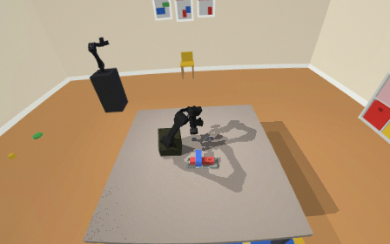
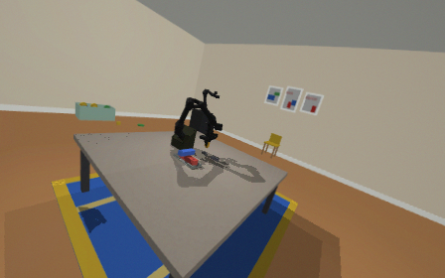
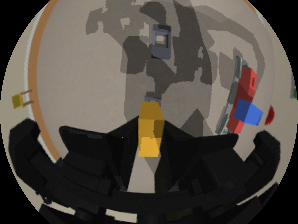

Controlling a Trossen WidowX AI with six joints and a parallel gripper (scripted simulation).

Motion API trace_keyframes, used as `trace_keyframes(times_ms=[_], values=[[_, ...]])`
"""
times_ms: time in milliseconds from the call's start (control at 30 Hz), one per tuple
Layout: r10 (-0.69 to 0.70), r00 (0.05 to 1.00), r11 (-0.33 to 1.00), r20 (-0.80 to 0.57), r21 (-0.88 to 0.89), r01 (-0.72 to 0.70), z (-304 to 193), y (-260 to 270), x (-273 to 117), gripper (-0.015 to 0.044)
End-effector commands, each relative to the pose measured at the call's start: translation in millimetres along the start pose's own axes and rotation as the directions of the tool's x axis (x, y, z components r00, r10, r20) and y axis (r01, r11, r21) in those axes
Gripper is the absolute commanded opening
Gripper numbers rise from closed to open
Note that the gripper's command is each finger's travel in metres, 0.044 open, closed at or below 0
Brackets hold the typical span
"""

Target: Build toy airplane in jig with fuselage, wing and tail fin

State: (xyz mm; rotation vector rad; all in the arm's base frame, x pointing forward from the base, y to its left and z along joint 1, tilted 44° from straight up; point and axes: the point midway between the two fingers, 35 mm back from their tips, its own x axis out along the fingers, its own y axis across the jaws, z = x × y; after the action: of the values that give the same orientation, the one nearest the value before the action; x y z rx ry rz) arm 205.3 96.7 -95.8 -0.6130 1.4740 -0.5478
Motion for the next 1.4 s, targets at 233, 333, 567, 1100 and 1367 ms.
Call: trace_keyframes(times_ms=[233,333,567,1100,1367], values=[[0.001,1.0,1.0,-0.015,0.01,0.0,-2,1,-35,0.0],[-0.003,1.0,1.0,-0.019,0.01,0.003,-3,0,-44,0.0],[-0.011,0.999,1.0,-0.03,0.012,0.012,-7,-3,-66,0.0],[0.01,0.999,1.0,-0.033,0.016,-0.01,10,-19,-73,0.0],[0.036,0.999,0.999,-0.03,0.04,-0.035,22,-29,-70,0.0]])
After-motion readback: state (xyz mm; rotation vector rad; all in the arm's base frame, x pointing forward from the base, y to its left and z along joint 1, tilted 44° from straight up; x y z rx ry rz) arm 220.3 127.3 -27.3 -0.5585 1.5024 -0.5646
